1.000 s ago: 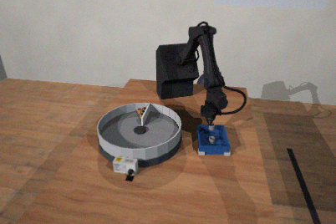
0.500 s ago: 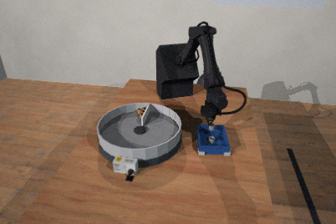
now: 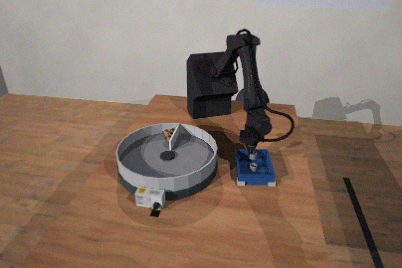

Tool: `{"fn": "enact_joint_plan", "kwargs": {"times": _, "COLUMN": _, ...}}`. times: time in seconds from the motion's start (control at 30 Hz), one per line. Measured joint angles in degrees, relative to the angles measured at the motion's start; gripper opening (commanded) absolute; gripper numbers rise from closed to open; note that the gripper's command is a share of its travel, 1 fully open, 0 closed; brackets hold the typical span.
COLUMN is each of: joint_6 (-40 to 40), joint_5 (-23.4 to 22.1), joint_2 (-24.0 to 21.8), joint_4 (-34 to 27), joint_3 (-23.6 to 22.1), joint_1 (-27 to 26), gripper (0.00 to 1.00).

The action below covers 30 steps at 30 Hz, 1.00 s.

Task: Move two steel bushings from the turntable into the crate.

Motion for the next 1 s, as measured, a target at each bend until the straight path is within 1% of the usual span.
{"fn": "enact_joint_plan", "kwargs": {"times": 0.23, "joint_6": -0.1, "joint_5": -0.1, "joint_2": 2.6, "joint_4": 1.4, "joint_3": 0.0, "joint_1": -0.2, "gripper": 0.0}}
{"fn": "enact_joint_plan", "kwargs": {"times": 0.5, "joint_6": -0.1, "joint_5": -0.1, "joint_2": 3.2, "joint_4": 3.0, "joint_3": 0.0, "joint_1": -0.2, "gripper": 0.0}}
{"fn": "enact_joint_plan", "kwargs": {"times": 1.0, "joint_6": -0.1, "joint_5": -0.1, "joint_2": 3.5, "joint_4": 3.6, "joint_3": 0.0, "joint_1": -0.2, "gripper": 0.0}}
